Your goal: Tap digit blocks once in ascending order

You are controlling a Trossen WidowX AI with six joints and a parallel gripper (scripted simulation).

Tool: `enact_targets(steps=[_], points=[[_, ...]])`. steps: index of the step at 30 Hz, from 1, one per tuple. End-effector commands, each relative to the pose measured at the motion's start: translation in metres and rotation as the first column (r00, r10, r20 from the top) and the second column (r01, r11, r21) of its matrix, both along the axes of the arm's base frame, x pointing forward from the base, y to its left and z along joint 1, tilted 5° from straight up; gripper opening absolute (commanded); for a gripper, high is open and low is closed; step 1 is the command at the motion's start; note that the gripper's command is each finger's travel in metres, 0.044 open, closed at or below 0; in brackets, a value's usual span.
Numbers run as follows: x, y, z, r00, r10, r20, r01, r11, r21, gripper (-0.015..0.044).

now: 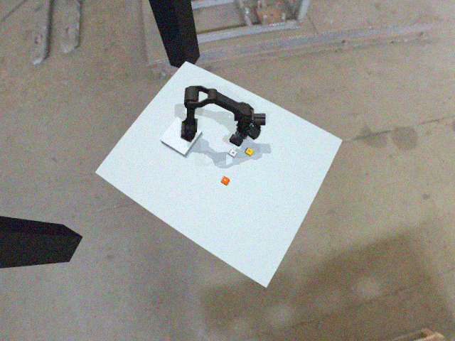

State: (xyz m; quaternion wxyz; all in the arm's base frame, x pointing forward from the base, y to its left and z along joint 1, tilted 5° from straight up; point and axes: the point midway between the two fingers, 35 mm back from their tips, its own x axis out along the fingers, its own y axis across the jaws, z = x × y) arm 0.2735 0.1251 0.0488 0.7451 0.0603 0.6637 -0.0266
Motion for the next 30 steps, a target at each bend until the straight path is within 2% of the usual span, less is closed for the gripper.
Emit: enact_targets(steps=[1,5,10,16,21,27,30], points=[[-0.002,-0.001,-0.004,1.0,-0.003,-0.009,0.003,1.0,-0.007,0.002],[-0.004,-0.002,0.023,1.0,-0.003,-0.008,0.003,1.0,-0.006,0.002],[-0.005,-0.002,0.029,1.0,-0.003,-0.009,0.003,1.0,-0.007,0.002],[-0.013,-0.005,0.104,1.0,-0.003,-0.009,0.003,1.0,-0.007,0.002],[-0.012,-0.006,0.107,1.0,-0.003,-0.009,0.003,1.0,-0.007,0.002],[0.045,-0.063,0.113,1.0,-0.003,-0.004,0.003,1.0,-0.013,0.002],[0.058,-0.082,0.113,1.0,-0.003,-0.002,0.003,1.0,-0.015,0.002]])
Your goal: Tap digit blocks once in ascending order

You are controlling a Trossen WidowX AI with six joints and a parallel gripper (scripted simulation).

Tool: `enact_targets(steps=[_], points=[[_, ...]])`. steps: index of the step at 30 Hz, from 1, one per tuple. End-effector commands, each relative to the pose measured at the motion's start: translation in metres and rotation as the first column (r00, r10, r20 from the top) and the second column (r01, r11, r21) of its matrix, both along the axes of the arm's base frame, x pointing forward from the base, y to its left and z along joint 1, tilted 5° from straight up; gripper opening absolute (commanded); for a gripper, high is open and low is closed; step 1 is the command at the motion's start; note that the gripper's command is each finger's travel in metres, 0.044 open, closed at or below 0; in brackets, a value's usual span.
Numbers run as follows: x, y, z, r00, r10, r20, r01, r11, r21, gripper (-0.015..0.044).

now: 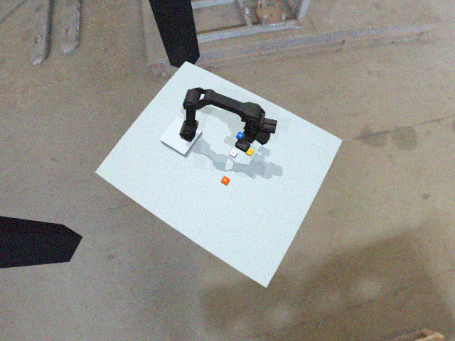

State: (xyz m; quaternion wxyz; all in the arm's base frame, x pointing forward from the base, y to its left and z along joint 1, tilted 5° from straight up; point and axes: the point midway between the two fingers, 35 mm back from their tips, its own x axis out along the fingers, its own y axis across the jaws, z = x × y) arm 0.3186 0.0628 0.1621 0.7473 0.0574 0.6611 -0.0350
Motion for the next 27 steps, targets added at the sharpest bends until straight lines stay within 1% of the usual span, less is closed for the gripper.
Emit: enact_targets(steps=[1,3,4,7,9,27], points=[[0.013,-0.019,0.0,1.0,0.005,-0.008,-0.005,1.0,0.001,0.002],[0.014,-0.019,-0.003,1.0,0.005,-0.008,-0.005,1.0,0.001,0.002],[0.016,-0.019,-0.011,1.0,0.005,-0.008,-0.005,1.0,0.001,0.002],[0.022,-0.018,-0.057,1.0,0.005,-0.008,-0.005,1.0,0.001,0.002],[0.023,-0.017,-0.078,1.0,0.005,-0.008,-0.005,1.0,0.001,0.002],[0.025,-0.017,-0.1,1.0,0.005,-0.008,-0.005,1.0,0.001,0.002]])
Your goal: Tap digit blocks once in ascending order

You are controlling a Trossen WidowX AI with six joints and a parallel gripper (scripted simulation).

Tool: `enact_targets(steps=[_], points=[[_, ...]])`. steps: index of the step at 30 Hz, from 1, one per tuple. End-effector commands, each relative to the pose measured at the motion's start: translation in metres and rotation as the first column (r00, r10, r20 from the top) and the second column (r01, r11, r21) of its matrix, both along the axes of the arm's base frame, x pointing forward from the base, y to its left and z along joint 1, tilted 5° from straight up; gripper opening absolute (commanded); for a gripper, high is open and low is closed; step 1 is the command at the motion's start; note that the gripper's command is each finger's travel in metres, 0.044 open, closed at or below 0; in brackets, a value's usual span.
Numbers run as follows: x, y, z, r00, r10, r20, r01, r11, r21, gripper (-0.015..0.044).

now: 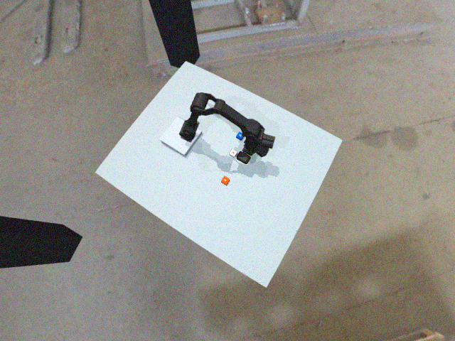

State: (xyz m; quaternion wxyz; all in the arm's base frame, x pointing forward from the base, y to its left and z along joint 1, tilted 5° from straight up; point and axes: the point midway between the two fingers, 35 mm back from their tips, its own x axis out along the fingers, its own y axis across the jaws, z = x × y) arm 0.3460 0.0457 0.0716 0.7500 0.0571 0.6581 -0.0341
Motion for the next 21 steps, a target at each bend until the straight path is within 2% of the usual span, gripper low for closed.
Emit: enact_targets(steps=[1,15,18,21], points=[[-0.002,0.0,-0.011,1.0,0.004,-0.016,-0.004,1.0,0.001,0.002],[-0.002,0.0,-0.02,1.0,0.004,-0.016,-0.004,1.0,0.001,0.002],[-0.004,0.0,0.007,1.0,0.003,-0.015,-0.003,1.0,0.001,0.002],[-0.005,0.0,0.01,1.0,0.004,-0.016,-0.004,1.0,0.001,0.002]])
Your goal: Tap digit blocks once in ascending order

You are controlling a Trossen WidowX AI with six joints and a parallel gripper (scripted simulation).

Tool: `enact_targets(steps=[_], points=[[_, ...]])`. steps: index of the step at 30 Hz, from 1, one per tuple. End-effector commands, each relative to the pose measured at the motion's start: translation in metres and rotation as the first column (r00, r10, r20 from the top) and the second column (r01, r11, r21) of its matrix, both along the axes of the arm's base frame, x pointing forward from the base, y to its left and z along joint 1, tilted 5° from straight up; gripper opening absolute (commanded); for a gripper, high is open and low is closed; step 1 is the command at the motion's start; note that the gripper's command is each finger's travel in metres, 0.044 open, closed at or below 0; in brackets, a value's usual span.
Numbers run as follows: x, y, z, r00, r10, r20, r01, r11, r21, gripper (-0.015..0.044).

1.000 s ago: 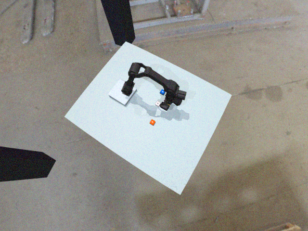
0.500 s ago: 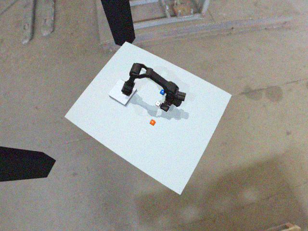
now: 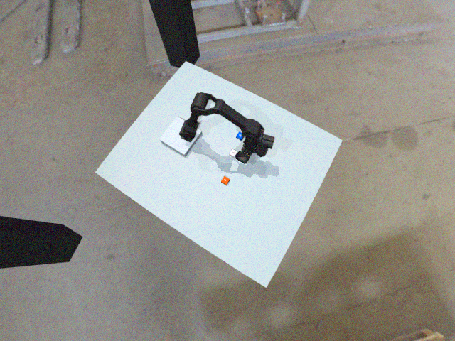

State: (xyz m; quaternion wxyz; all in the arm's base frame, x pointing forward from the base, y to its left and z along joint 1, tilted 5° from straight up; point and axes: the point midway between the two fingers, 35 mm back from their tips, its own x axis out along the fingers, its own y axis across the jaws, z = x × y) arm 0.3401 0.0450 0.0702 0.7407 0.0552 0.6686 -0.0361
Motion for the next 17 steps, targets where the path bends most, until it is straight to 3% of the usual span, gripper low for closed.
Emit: enact_targets(steps=[1,5,11,15,17], points=[[0.001,0.0,0.012,1.0,0.004,0.012,-0.004,1.0,0.005,0.002],[-0.014,0.036,0.031,1.0,0.004,0.009,-0.004,1.0,0.008,0.0125],[-0.071,0.108,0.076,1.0,0.004,0.005,-0.004,1.0,0.016,0.0283],[-0.087,0.121,0.086,1.0,0.004,0.005,-0.004,1.0,0.017,0.0387],[-0.087,0.121,0.086,1.0,0.004,0.005,-0.004,1.0,0.017,0.04]])
